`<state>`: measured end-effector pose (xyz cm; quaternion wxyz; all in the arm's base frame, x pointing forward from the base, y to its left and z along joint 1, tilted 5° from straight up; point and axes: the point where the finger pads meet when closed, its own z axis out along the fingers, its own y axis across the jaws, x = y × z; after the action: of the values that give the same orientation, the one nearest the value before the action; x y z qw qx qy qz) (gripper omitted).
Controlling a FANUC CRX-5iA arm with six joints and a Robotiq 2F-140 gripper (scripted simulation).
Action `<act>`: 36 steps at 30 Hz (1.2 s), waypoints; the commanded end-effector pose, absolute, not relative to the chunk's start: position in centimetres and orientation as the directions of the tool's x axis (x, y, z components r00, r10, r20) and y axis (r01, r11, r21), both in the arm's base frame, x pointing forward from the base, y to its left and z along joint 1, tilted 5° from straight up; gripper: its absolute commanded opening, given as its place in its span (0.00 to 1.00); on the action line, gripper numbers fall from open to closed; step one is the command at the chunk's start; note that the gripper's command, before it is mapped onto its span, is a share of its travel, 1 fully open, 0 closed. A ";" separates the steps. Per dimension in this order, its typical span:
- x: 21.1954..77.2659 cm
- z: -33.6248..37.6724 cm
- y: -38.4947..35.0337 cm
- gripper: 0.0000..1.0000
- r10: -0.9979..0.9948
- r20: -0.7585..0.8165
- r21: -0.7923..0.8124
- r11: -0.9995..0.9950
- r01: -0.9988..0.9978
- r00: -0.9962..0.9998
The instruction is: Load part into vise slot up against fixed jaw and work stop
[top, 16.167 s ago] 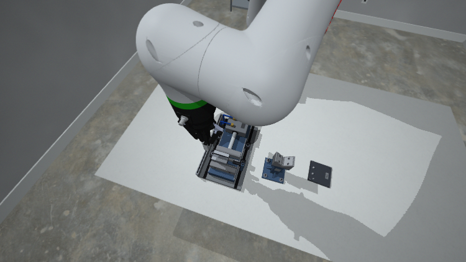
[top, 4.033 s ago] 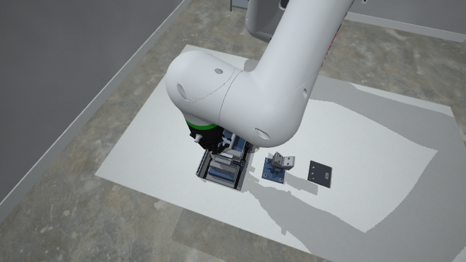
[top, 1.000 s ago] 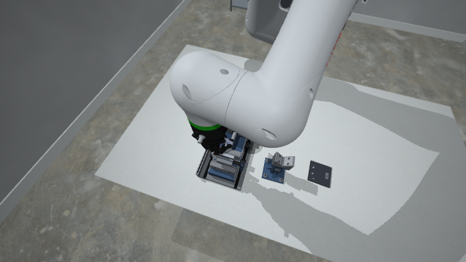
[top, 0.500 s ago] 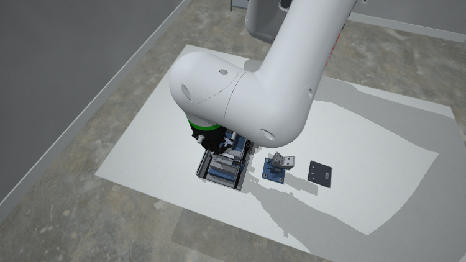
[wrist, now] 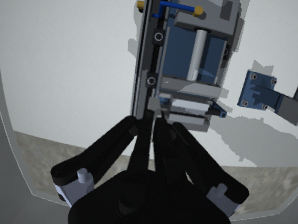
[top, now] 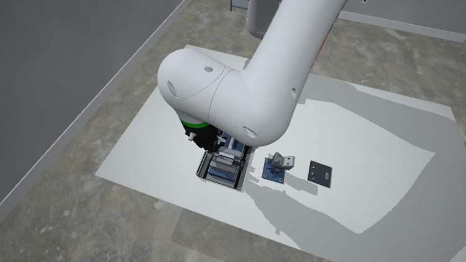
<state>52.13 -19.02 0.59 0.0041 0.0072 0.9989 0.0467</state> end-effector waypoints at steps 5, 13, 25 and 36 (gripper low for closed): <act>52.1 0.6 -19.6 0.00 0.015 -0.008 0.093 0.996 0.014 -1.000; 52.1 0.6 -19.7 0.00 0.015 -0.008 0.093 0.996 0.014 -1.000; 52.1 1.5 -19.8 0.00 0.015 -0.008 0.093 0.996 0.014 -1.000; 52.1 3.5 -20.0 0.00 0.015 -0.008 0.093 0.996 0.014 -1.000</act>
<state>52.10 -19.97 3.19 0.0041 0.0072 0.9989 0.0468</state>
